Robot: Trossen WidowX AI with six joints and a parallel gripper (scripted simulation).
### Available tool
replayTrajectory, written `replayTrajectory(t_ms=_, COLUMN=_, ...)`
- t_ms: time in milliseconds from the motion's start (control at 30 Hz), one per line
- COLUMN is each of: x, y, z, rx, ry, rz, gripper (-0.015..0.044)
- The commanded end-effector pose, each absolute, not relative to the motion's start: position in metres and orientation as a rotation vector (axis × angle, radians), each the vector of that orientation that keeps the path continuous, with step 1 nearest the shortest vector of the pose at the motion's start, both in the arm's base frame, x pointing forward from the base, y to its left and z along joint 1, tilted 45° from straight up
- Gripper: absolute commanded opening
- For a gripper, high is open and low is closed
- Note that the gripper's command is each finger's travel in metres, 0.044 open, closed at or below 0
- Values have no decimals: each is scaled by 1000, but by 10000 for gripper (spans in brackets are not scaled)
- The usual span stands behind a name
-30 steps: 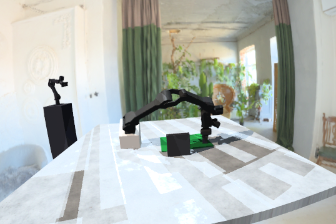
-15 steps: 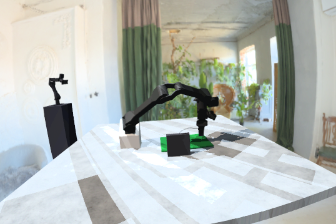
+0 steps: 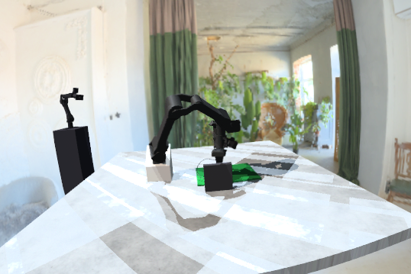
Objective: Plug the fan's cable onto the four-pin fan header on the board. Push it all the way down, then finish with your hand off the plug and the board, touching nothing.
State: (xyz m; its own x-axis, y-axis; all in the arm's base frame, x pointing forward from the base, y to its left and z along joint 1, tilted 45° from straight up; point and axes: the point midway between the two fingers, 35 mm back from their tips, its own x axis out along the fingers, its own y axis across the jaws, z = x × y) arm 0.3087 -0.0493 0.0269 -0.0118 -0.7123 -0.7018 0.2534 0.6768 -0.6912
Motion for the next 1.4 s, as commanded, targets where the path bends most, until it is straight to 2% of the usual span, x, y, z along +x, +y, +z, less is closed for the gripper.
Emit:
replayTrajectory(t_ms=0, x=288, y=-50, z=24, rx=-415, ry=1381, rz=-795, gripper=0)
replayTrajectory(t_ms=1367, x=294, y=-65, z=11, rx=-415, ry=1380, rz=-797, gripper=0)
